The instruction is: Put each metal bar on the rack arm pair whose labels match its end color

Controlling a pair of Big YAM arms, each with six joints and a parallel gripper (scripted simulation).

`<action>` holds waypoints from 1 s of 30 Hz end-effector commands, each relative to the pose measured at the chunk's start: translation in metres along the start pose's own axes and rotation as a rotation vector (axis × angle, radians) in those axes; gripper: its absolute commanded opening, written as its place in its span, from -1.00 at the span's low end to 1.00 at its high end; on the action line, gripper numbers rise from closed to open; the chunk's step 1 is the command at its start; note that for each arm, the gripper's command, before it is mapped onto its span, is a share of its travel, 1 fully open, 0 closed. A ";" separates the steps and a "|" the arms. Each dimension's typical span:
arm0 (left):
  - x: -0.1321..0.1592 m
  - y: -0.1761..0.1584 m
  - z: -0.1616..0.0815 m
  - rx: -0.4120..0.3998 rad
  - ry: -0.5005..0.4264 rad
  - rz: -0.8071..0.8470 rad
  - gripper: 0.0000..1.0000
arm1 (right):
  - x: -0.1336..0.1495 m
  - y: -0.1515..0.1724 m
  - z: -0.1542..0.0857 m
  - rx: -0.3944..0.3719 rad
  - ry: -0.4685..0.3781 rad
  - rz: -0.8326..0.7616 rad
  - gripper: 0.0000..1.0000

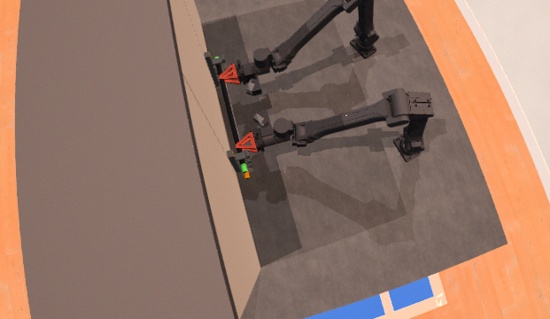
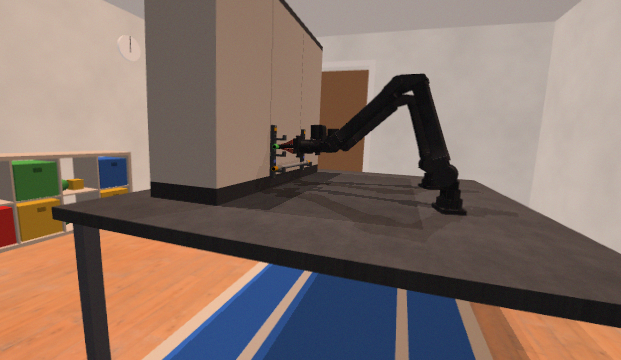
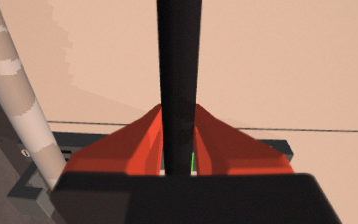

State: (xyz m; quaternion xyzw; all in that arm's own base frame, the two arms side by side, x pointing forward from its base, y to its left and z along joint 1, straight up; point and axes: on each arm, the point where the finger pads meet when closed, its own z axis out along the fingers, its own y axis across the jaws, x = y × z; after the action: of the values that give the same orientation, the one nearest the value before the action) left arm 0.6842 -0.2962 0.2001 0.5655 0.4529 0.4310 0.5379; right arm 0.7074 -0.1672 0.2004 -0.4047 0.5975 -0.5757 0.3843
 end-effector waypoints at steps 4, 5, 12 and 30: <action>0.005 0.067 0.016 -0.123 0.011 -0.036 -1.00 | 0.009 -0.041 0.011 0.080 0.015 0.027 -1.00; 0.005 0.066 0.016 -0.123 0.011 -0.036 -1.00 | 0.009 -0.040 0.011 0.080 0.015 0.027 -1.00; 0.005 0.060 0.016 -0.123 0.011 -0.036 -1.00 | 0.009 -0.034 0.011 0.080 0.015 0.027 -1.00; 0.005 0.040 0.017 -0.123 0.011 -0.036 -1.00 | 0.009 -0.015 0.011 0.080 0.015 0.027 -1.00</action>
State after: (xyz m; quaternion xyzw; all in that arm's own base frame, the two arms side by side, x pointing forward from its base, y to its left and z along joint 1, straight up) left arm 0.6861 -0.2971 0.1948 0.5574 0.4491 0.4350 0.5463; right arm 0.7091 -0.1683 0.1954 -0.3985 0.5919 -0.5820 0.3900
